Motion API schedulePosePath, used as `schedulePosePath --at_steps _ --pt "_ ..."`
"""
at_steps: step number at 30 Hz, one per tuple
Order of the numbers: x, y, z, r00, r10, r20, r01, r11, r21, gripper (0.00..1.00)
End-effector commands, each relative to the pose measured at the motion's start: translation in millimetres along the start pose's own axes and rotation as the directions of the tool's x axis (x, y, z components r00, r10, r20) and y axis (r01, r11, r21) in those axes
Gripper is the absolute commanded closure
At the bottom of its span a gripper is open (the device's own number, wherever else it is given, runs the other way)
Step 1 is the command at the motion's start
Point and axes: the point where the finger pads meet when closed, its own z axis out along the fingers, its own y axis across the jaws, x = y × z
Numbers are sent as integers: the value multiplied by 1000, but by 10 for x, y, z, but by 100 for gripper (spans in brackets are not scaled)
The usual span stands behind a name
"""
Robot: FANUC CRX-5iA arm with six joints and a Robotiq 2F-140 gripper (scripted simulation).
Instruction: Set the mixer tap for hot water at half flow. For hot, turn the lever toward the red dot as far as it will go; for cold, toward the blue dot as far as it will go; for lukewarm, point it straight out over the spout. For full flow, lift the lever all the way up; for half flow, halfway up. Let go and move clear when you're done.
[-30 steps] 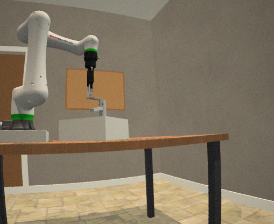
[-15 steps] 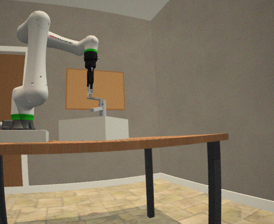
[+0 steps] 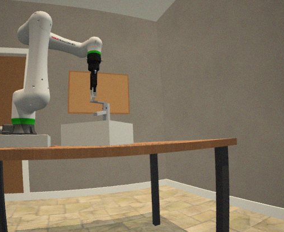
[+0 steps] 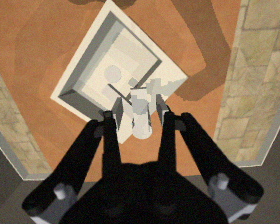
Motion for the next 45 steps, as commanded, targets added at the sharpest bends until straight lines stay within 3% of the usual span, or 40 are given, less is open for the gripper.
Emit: schedulePosePath --at_steps 1,27,45 --pt "-1 0 -2 1000 0 0 0 1000 0 60" --pt "-1 0 7 1000 0 0 0 1000 0 60" --pt "-1 0 149 1000 0 0 0 1000 0 60"
